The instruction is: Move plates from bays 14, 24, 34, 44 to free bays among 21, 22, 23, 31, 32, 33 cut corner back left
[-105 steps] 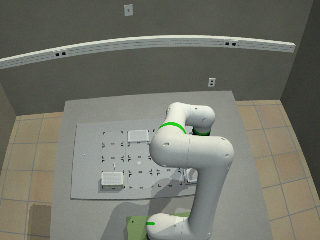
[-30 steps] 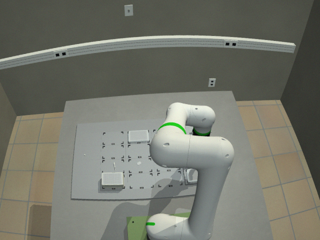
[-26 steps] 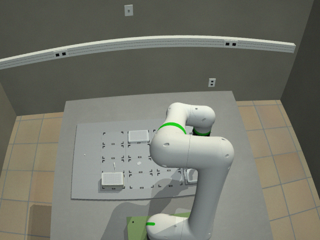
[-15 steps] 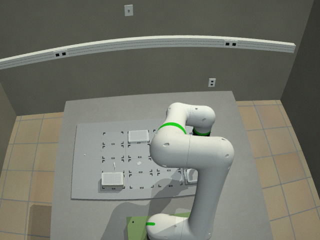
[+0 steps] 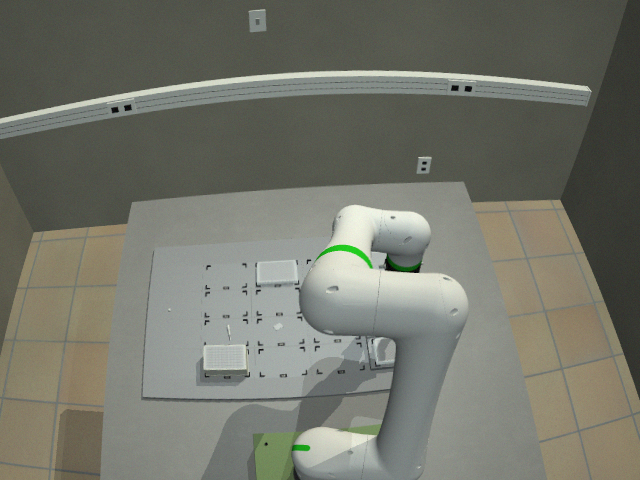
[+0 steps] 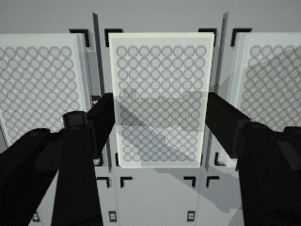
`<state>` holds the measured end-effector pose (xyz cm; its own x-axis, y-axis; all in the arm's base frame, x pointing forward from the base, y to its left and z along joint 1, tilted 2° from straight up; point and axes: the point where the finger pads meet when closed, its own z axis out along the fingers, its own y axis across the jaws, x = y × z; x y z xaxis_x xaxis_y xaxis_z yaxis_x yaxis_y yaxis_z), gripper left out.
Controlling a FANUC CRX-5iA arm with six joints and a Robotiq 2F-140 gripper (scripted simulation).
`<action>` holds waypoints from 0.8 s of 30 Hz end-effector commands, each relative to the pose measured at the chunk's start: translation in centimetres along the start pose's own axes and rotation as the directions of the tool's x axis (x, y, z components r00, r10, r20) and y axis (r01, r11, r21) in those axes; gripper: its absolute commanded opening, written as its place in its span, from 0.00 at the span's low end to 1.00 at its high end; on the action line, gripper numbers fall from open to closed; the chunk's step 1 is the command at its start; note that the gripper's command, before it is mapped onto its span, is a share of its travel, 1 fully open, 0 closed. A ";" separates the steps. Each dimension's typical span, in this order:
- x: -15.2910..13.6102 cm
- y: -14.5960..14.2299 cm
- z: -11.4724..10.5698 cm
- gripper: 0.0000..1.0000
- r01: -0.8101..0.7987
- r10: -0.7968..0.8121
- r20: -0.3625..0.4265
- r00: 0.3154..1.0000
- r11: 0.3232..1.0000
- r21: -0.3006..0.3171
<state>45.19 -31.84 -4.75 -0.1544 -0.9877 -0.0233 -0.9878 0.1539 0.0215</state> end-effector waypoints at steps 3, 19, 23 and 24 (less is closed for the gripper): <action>0.0 -0.1 -0.1 0.10 0.000 0.000 -0.001 1.000 1.000 0.002; 0.0 -0.1 -0.3 0.10 0.000 0.000 -0.001 1.000 1.000 0.002; 0.0 -0.1 -0.4 0.10 0.000 0.000 -0.001 1.000 1.000 0.002; 0.0 -0.1 -0.5 0.10 0.000 0.000 -0.001 1.000 1.000 0.002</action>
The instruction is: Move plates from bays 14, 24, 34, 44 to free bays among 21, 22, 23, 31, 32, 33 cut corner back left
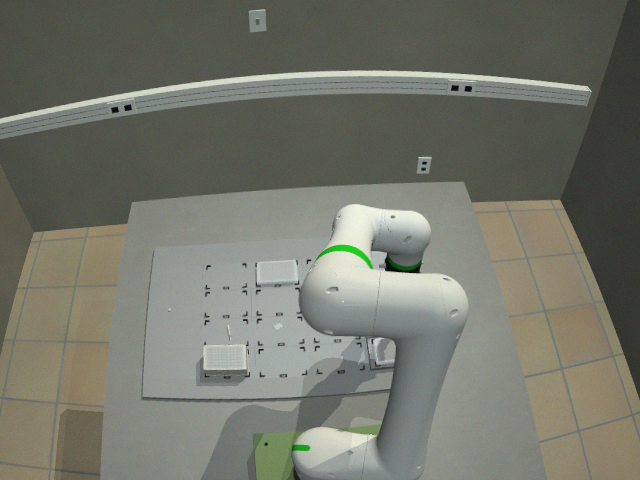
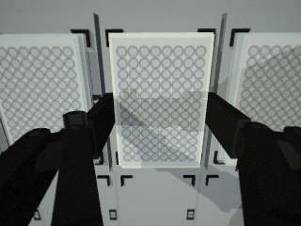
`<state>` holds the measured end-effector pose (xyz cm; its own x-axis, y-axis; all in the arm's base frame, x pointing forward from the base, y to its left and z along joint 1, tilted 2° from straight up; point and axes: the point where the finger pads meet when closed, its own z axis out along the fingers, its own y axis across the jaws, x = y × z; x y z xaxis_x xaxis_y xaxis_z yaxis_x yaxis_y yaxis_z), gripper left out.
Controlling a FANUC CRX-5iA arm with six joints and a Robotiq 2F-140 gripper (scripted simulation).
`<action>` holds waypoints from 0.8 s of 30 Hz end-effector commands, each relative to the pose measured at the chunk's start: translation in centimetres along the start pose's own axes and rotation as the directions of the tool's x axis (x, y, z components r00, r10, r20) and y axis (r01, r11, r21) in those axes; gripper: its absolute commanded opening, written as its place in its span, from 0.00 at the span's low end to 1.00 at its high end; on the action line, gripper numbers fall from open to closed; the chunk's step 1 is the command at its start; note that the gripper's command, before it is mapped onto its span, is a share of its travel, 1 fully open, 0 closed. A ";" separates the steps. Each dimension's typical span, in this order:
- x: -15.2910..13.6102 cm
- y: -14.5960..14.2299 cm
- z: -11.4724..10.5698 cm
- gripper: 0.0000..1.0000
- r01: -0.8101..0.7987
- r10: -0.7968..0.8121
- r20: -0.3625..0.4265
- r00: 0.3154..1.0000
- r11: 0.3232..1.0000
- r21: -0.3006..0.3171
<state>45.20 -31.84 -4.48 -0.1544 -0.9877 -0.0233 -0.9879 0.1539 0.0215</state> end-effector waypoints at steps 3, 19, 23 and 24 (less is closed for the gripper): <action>0.0 -0.1 -0.3 0.10 0.000 0.000 -0.001 1.000 1.000 0.002; 0.0 -0.1 -0.8 0.10 0.000 0.000 -0.001 1.000 1.000 0.002; 0.0 -0.1 -0.8 0.10 0.000 0.000 -0.001 1.000 1.000 0.002; 0.0 -0.1 -0.8 0.10 0.000 0.000 -0.001 1.000 1.000 0.002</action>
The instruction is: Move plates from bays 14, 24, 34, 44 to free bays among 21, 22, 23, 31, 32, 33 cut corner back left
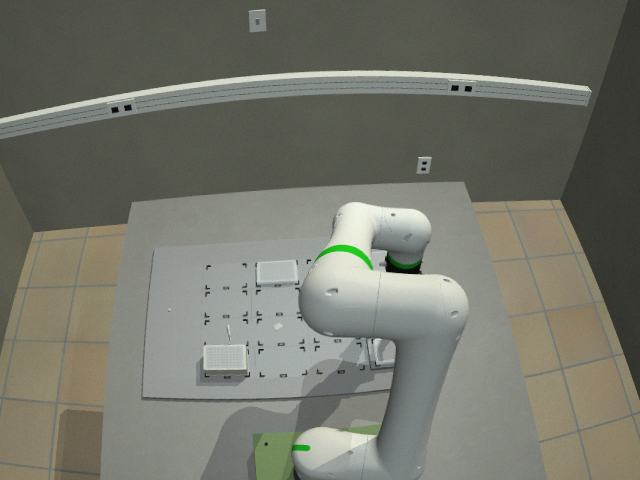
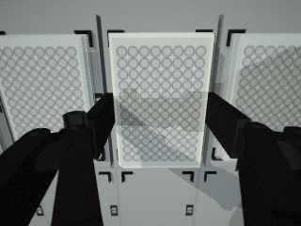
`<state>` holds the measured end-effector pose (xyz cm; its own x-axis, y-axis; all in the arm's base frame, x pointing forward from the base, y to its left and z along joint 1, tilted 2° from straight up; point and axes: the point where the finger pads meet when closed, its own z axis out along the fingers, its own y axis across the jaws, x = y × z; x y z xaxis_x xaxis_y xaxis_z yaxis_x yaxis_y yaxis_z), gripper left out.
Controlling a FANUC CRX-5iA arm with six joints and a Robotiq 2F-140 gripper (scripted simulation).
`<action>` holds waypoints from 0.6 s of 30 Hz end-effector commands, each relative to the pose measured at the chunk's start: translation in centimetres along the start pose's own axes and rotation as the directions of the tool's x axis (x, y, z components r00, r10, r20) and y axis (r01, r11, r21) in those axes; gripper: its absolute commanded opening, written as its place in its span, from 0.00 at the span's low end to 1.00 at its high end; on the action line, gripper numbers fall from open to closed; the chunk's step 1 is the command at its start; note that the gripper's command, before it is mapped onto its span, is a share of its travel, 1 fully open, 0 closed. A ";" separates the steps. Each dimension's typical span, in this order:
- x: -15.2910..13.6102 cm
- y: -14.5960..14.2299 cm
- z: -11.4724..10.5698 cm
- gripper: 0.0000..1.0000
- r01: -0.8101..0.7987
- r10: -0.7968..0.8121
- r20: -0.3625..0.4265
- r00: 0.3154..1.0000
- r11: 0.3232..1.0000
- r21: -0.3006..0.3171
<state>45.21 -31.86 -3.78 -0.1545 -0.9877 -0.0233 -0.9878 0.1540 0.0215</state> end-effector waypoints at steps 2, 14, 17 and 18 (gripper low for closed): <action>0.0 -0.1 -0.1 0.10 0.000 0.000 -0.001 1.000 1.000 0.002; 0.0 -0.1 -1.5 0.10 0.000 0.000 -0.001 1.000 1.000 0.002; 0.0 -0.1 -1.7 0.10 0.000 0.000 -0.001 1.000 1.000 0.002; 0.0 -0.1 -1.7 0.10 0.000 0.000 -0.001 1.000 1.000 0.002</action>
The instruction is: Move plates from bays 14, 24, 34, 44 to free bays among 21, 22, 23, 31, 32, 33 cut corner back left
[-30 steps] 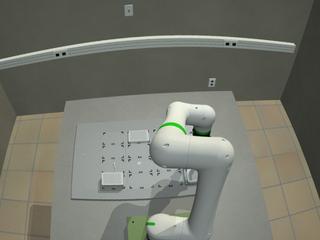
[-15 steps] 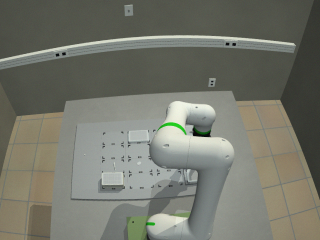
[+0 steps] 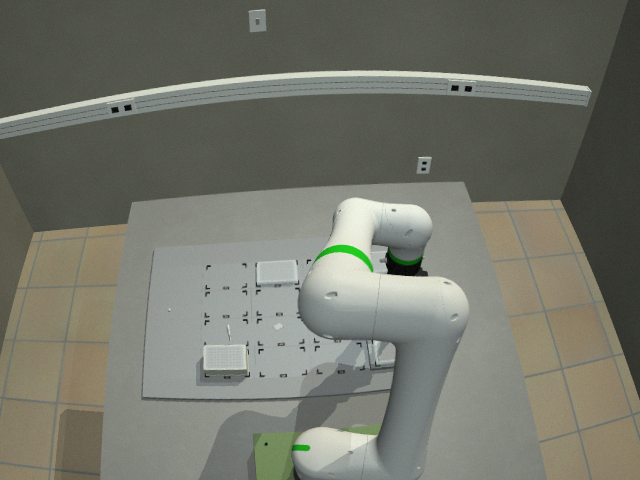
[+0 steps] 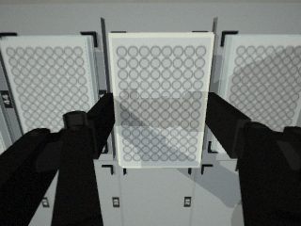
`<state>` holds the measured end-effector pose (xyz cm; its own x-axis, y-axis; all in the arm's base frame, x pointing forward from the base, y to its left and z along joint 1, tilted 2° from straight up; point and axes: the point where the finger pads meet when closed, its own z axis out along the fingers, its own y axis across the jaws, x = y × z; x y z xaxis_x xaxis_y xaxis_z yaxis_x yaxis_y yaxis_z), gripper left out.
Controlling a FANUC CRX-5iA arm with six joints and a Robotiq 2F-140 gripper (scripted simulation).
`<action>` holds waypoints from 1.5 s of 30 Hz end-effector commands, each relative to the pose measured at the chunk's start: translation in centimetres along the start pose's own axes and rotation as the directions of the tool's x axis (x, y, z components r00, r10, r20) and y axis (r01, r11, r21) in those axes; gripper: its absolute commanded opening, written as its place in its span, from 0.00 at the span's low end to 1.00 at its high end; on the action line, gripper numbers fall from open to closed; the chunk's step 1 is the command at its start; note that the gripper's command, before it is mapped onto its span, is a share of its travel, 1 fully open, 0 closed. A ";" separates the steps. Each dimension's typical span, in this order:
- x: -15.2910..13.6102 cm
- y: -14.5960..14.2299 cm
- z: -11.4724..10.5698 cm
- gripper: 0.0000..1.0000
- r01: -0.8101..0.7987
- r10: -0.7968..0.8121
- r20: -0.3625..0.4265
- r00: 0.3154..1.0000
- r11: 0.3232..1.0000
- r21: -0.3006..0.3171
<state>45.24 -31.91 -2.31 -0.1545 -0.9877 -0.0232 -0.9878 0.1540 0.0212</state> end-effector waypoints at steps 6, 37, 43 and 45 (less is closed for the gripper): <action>0.0 -0.1 -1.1 0.10 0.000 0.000 -0.001 1.000 1.000 0.002; -1.8 -0.1 -3.0 0.10 0.001 -0.001 -0.001 1.000 1.000 0.002; -3.4 -0.1 -3.0 0.10 0.001 -0.001 -0.001 1.000 1.000 0.002; -4.0 -0.1 -3.0 0.10 0.001 -0.001 -0.001 1.000 1.000 0.002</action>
<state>45.77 -28.87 0.65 -0.1540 -0.9878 -0.0237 -0.9879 0.1535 0.0217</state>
